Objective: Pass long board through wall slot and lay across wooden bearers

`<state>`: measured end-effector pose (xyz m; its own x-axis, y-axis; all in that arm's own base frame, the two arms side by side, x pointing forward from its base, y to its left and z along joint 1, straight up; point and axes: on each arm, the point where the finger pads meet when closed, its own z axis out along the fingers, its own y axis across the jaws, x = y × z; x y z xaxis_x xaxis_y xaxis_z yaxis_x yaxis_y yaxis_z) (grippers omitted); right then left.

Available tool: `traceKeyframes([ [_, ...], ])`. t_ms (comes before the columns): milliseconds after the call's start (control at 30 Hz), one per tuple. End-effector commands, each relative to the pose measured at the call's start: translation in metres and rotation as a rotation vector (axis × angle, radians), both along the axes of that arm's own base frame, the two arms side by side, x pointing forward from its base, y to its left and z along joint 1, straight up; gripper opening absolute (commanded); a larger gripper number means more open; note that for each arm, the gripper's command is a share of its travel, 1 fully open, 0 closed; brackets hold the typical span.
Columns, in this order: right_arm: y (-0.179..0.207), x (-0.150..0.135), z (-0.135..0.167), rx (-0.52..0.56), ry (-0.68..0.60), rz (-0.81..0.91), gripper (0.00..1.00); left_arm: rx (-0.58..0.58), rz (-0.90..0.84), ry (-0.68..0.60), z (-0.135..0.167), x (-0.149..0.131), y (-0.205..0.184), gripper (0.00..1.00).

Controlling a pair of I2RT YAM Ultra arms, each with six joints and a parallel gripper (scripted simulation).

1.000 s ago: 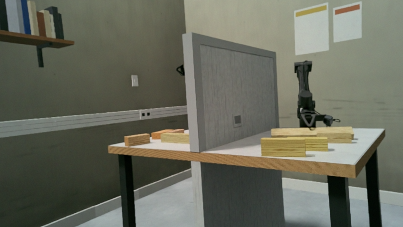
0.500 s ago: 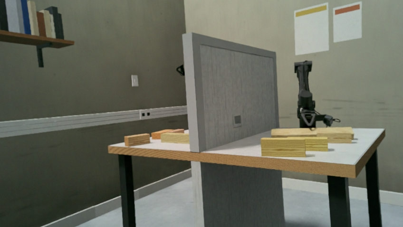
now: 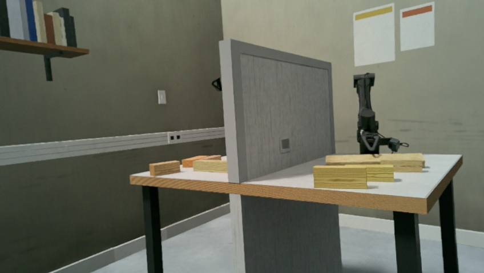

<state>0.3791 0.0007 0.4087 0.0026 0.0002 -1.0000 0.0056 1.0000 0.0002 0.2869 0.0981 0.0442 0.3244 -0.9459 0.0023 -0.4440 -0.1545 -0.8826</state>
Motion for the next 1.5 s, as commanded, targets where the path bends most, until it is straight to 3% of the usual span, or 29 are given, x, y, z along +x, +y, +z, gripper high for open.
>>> traceKeyframes([
  [0, -0.0052, -0.01, 0.0203, -0.001, -0.04, -0.016, 1.0, 0.037, 0.011, -0.063, 0.0219, 0.0172, 0.0104, 0.7],
  [33, -0.0052, -0.01, 0.0203, -0.001, -0.04, -0.016, 1.0, 0.037, 0.011, -0.063, 0.0219, 0.0172, 0.0104, 0.7],
  [67, -0.0052, -0.01, 0.0203, -0.001, -0.04, -0.016, 1.0, 0.037, 0.011, -0.063, 0.0219, 0.0172, 0.0104, 0.76],
  [500, -0.0052, -0.01, 0.0203, -0.001, -0.04, -0.016, 1.0, 0.037, 0.011, -0.063, 0.0219, 0.0172, 0.0104, 0.76],
  [533, -0.0052, -0.01, 0.0203, -0.001, -0.04, -0.016, 1.0, 0.037, 0.011, -0.063, 0.0219, 0.0172, 0.0104, 0.83],
  [900, -0.0052, -0.01, 0.0203, -0.001, -0.04, -0.016, 1.0, 0.037, 0.011, -0.063, 0.0219, 0.0172, 0.0104, 0.83],
  [933, -0.0052, -0.01, 0.0203, -0.001, -0.04, -0.016, 1.0, 0.037, 0.011, -0.063, 0.0219, 0.0172, 0.0104, 0.89],
  [1367, -0.0052, -0.01, 0.0203, -0.001, -0.04, -0.016, 1.0, 0.037, 0.011, -0.063, 0.0219, 0.0172, 0.0104, 0.89],
  [1400, -0.0052, -0.01, 0.0203, -0.001, -0.04, -0.016, 1.0, 0.037, 0.011, -0.063, 0.0219, 0.0172, 0.0104, 0.95],
  [1467, -0.0052, -0.01, 0.0203, -0.001, -0.04, -0.016, 1.0, 0.036, 0.011, -0.063, 0.0219, 0.0172, 0.0104, 0.95],
])
